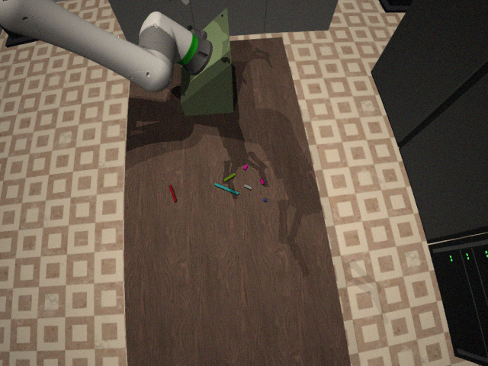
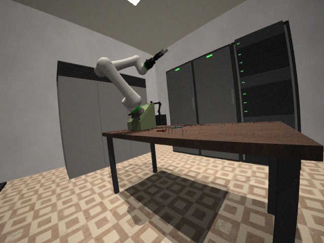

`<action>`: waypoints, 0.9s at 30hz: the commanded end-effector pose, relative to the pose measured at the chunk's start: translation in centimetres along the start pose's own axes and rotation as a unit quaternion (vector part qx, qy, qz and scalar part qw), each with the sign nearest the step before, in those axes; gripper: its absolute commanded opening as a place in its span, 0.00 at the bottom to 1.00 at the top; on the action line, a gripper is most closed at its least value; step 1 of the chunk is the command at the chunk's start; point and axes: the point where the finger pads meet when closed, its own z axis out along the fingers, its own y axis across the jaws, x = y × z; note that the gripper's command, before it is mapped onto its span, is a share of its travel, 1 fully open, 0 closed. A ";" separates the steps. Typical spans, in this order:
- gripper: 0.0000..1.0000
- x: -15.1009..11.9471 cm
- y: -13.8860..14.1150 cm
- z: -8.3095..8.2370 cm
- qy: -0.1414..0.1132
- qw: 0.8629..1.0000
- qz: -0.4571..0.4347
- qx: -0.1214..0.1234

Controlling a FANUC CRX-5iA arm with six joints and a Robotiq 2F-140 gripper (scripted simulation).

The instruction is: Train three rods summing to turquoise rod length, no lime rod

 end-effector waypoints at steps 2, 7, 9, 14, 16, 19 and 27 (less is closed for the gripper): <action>1.00 0.0 0.0 0.0 0.000 1.000 0.000 0.000; 1.00 2.1 -1.4 0.9 0.020 1.000 0.007 0.019; 1.00 4.3 -2.9 1.7 0.040 0.998 0.014 0.040; 1.00 7.6 -5.3 2.7 0.070 0.995 0.027 0.073; 1.00 9.0 -6.3 3.1 0.082 0.992 0.032 0.087; 1.00 9.7 -6.8 3.2 0.088 0.991 0.035 0.095; 1.00 16.3 -11.9 4.1 0.144 0.974 0.064 0.165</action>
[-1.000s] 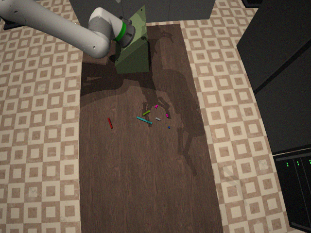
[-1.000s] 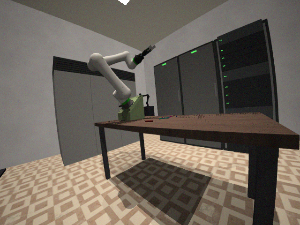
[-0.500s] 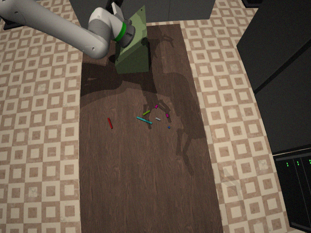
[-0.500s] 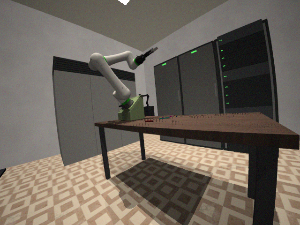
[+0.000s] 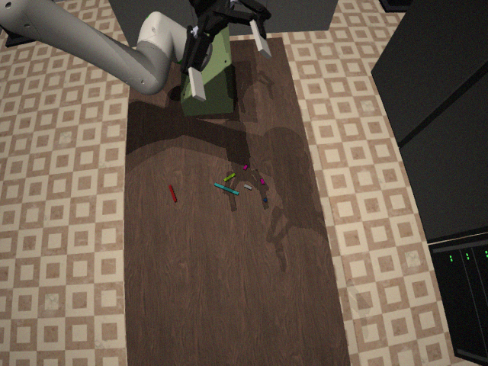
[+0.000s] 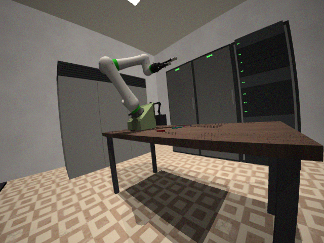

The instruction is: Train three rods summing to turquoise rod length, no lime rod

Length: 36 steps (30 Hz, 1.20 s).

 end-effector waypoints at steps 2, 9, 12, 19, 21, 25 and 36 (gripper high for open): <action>1.00 3.4 -3.2 2.4 0.035 0.998 0.020 0.045; 1.00 6.4 -6.1 3.9 0.064 0.994 0.039 0.085; 1.00 9.1 -8.7 5.0 0.089 0.987 0.057 0.123; 1.00 13.4 -13.0 6.2 0.125 0.971 0.088 0.182; 1.00 14.6 -14.2 6.4 0.135 0.966 0.097 0.200; 1.00 16.4 -16.0 6.6 0.149 0.956 0.112 0.227; 1.00 23.5 -22.9 6.6 0.200 0.906 0.171 0.332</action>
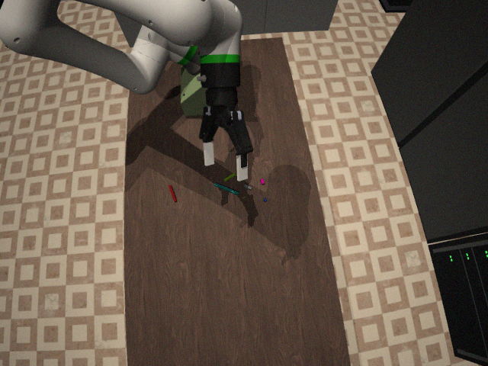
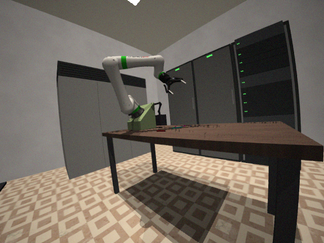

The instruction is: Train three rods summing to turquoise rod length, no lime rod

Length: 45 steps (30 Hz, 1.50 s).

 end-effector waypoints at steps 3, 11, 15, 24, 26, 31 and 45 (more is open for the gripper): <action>1.00 2.4 -4.1 3.8 0.035 0.996 0.043 0.069; 1.00 5.2 -8.9 6.9 0.070 0.982 0.095 0.147; 1.00 6.8 -11.5 8.3 0.087 0.970 0.125 0.189; 1.00 9.9 -16.0 10.3 0.116 0.940 0.181 0.267; 1.00 11.6 -18.3 11.1 0.130 0.918 0.212 0.308; 1.00 13.8 -21.2 11.8 0.146 0.886 0.252 0.361; 1.00 14.3 -21.8 11.9 0.150 0.877 0.262 0.373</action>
